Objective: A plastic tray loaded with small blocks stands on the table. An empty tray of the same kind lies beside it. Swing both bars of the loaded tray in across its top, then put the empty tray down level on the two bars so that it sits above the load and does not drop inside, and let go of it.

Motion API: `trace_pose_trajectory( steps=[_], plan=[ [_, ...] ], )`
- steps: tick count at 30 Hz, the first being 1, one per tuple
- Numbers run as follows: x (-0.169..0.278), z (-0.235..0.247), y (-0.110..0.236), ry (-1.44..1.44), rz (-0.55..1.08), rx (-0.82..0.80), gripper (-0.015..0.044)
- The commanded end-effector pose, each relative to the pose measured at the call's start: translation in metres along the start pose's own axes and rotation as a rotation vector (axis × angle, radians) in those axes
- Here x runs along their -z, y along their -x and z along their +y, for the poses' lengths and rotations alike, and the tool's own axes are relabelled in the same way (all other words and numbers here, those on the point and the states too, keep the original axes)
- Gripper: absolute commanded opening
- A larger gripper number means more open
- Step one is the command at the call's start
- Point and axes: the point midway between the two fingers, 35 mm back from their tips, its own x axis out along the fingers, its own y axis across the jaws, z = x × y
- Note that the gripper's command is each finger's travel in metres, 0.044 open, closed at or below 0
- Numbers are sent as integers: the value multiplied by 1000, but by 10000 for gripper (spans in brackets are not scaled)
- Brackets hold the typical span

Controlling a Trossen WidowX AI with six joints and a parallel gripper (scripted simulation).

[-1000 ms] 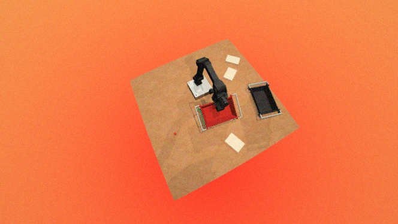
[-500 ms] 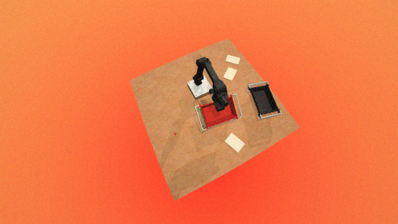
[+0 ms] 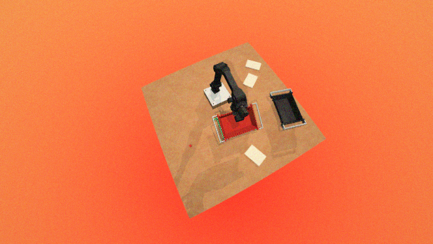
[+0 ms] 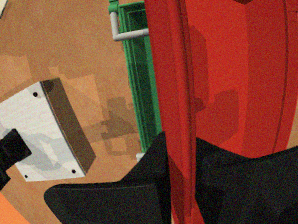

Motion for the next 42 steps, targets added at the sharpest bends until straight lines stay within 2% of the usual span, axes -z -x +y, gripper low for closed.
trace_pose_trajectory(
  steps=[1,42],
  plan=[
    [0,-2,1,-5,-2,31,0],
    [0,14,-39,-5,-2,29,0]
  ],
)
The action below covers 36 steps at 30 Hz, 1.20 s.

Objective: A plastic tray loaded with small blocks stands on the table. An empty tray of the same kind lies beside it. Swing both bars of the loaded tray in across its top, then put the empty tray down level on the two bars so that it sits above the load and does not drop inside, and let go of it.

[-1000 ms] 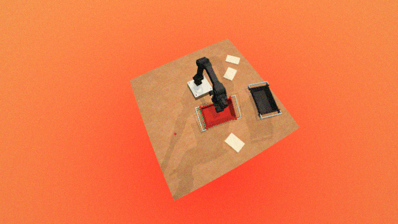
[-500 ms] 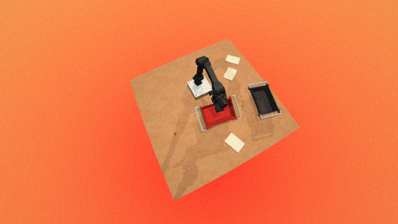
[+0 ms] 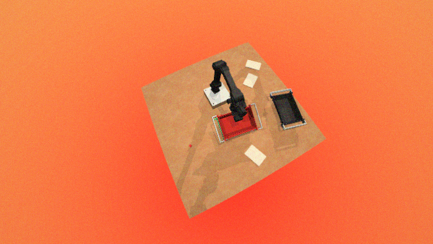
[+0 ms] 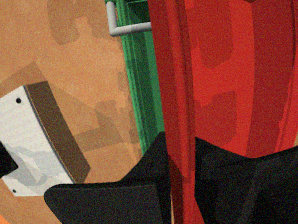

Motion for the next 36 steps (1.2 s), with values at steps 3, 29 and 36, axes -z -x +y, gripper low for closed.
trace_pose_trajectory(
  steps=[3,29,36],
  plan=[
    [0,7,-7,-4,0,-9,0],
    [0,13,-20,-4,0,-10,0],
    [0,17,-27,-4,0,-10,0]
  ],
)
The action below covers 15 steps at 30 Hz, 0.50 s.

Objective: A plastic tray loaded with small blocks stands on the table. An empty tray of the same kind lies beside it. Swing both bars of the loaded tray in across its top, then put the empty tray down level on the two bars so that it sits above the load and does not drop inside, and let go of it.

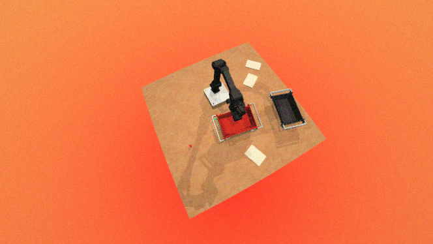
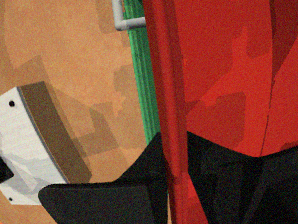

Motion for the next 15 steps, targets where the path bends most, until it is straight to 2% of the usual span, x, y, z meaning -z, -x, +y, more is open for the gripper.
trace_pose_trajectory(
  steps=[1,15],
  plan=[
    [0,5,-7,-5,0,-14,0],
    [0,9,-16,-5,0,-15,0]
  ],
)
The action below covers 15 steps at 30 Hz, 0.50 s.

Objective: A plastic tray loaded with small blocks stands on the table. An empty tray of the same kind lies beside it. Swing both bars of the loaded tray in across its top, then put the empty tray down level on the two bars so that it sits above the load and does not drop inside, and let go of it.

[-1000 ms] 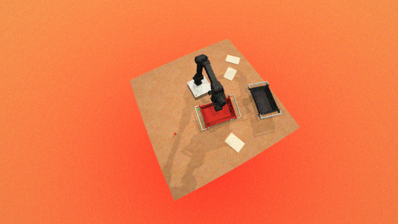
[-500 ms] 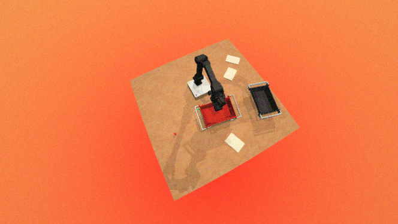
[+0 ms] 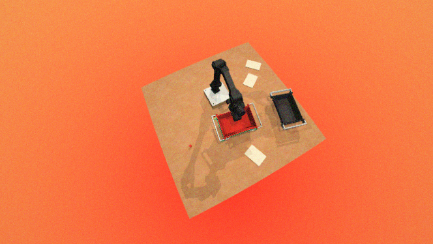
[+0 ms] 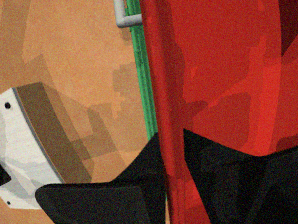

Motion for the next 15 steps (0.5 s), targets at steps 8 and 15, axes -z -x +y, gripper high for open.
trace_pose_trajectory(
  steps=[8,15],
  plan=[
    [0,5,-7,-5,0,-15,0],
    [0,8,-16,-5,0,-15,0]
  ],
)
